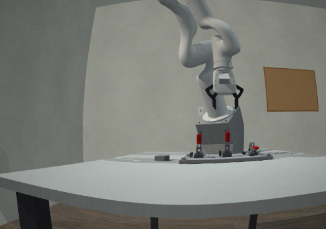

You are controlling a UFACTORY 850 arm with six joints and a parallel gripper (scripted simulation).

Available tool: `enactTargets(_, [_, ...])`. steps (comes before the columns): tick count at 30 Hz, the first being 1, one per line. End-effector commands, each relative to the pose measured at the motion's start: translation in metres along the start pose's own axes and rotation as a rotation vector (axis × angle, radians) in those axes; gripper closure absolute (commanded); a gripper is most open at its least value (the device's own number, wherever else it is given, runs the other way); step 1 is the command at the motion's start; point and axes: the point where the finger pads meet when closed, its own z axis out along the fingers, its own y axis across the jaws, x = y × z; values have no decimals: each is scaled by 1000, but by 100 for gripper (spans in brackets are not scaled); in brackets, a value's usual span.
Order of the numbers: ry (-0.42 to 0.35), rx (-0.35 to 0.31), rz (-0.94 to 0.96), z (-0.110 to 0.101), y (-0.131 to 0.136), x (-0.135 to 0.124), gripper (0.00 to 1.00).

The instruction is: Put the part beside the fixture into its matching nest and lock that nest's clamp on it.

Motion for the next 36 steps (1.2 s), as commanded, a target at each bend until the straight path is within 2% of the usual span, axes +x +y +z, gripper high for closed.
enactTargets(1, [1,0,0,0,0,0,0])
enactTargets(28, [1,0,0,1,0,1,0])
enactTargets(36, [1,0,0,1,13,1,0])
